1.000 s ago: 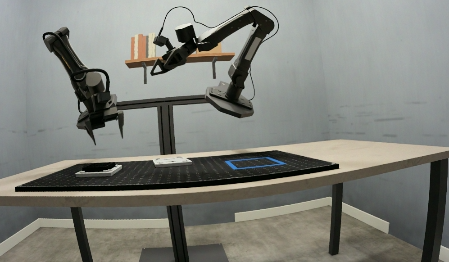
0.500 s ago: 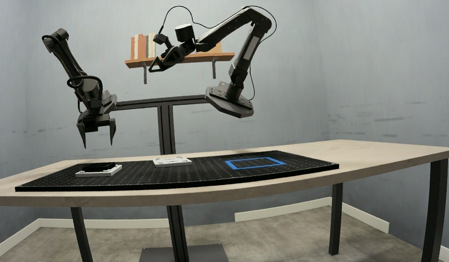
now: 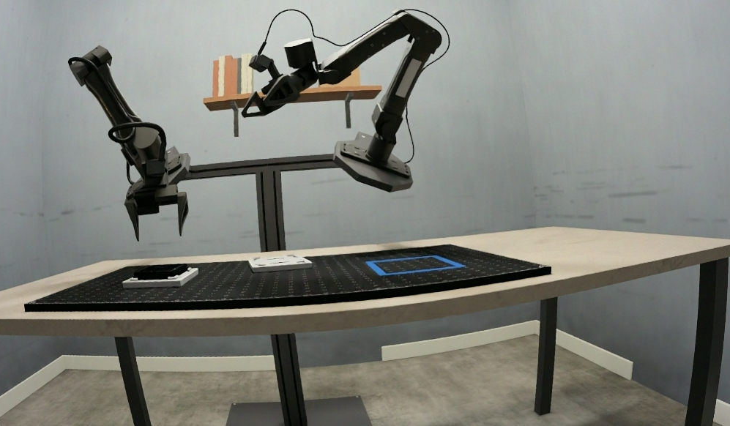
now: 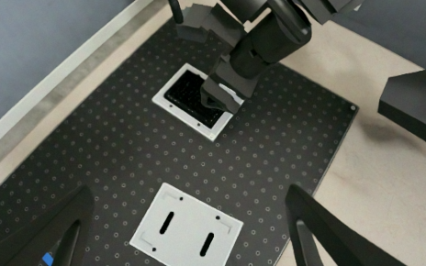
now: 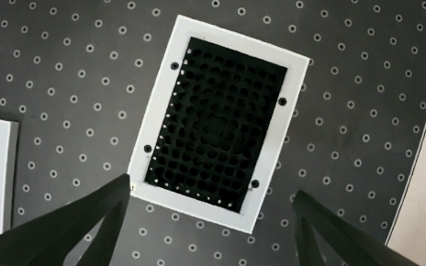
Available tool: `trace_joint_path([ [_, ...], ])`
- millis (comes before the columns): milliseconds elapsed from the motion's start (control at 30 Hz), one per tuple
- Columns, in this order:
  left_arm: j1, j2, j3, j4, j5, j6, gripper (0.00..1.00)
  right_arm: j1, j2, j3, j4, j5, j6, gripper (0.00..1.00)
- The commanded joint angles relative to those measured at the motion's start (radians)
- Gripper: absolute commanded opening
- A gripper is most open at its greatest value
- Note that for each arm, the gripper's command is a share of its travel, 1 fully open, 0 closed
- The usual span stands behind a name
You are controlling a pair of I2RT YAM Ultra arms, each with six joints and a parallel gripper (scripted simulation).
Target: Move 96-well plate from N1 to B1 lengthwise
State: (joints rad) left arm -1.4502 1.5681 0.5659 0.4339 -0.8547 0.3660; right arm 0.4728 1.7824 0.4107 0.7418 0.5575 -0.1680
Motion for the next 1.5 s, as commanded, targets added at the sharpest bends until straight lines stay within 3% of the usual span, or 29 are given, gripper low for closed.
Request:
trace_joint_path([
  [0,-0.014,0.000,0.000,0.012,-0.003,0.003,1.00,0.014,-0.024,0.011,-0.061,0.022,0.033,1.00],
  [200,-0.014,0.000,0.000,0.012,-0.003,0.003,1.00,0.023,-0.044,0.101,-0.353,0.063,0.159,1.00],
  [267,-0.014,0.000,0.000,0.012,-0.003,0.003,1.00,0.023,-0.044,0.101,-0.353,0.063,0.159,1.00],
  [533,-0.014,0.000,0.000,0.012,-0.003,0.003,1.00,0.017,0.017,0.405,-0.832,0.070,0.376,1.00],
  [767,-0.014,0.000,0.000,0.012,-0.003,0.003,1.00,0.004,0.103,0.619,-1.075,0.045,0.488,1.00],
  [1033,-0.014,0.000,0.000,0.012,-0.003,0.003,1.00,-0.002,0.159,0.727,-1.143,0.034,0.517,1.00],
  [1467,-0.014,0.000,0.000,0.012,-0.003,0.003,1.00,-0.020,0.196,0.745,-1.101,0.028,0.491,1.00],
])
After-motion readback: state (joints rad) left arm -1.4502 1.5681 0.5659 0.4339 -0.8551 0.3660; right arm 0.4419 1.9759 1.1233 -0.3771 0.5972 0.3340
